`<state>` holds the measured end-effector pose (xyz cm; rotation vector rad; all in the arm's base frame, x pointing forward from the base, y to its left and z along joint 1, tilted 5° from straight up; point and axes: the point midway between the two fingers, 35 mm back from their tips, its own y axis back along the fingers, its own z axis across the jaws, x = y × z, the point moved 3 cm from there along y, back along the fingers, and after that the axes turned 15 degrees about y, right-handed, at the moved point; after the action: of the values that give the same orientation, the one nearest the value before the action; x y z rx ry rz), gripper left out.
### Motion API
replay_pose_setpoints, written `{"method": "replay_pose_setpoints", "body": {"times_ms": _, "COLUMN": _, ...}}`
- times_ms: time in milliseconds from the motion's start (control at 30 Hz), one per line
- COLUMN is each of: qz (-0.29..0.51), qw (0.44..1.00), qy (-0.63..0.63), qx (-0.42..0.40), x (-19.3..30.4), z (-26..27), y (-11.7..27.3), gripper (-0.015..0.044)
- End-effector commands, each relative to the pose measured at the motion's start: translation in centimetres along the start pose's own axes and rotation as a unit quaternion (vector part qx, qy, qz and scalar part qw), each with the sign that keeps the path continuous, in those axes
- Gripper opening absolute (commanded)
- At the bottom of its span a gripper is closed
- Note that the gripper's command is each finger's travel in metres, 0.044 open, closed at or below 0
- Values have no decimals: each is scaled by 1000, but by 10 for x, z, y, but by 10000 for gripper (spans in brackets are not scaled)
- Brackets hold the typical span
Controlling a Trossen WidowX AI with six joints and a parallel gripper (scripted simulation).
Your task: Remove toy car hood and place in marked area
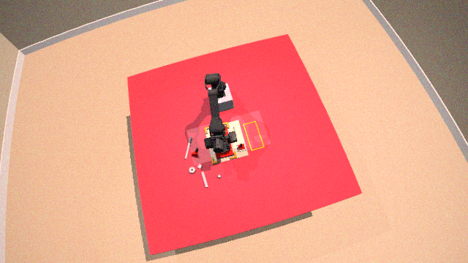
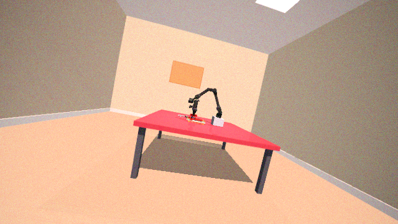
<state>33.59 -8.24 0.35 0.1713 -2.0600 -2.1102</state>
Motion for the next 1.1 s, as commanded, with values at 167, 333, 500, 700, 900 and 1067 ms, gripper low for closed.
{"method": "replay_pose_setpoints", "body": {"times_ms": 167, "qz": -4, "qw": 1000, "qy": 0, "qx": 2, "x": -1, "z": -1, "y": 40, "gripper": 0}}
{"method": "replay_pose_setpoints", "body": {"times_ms": 333, "qz": -5, "qw": 1000, "qy": 0, "qx": 2, "x": -3, "z": 2, "y": 37, "gripper": 0}}
{"method": "replay_pose_setpoints", "body": {"times_ms": 500, "qz": -5, "qw": 1000, "qy": 0, "qx": 2, "x": -9, "z": 20, "y": 38, "gripper": 0}}
{"method": "replay_pose_setpoints", "body": {"times_ms": 700, "qz": -6, "qw": 1000, "qy": 0, "qx": 1, "x": -16, "z": 43, "y": 39, "gripper": 0}}
{"method": "replay_pose_setpoints", "body": {"times_ms": 900, "qz": -6, "qw": 1000, "qy": 0, "qx": 0, "x": -22, "z": 67, "y": 40, "gripper": 0}}
{"method": "replay_pose_setpoints", "body": {"times_ms": 1067, "qz": -7, "qw": 1000, "qy": 0, "qx": -1, "x": -25, "z": 86, "y": 41, "gripper": 0}}
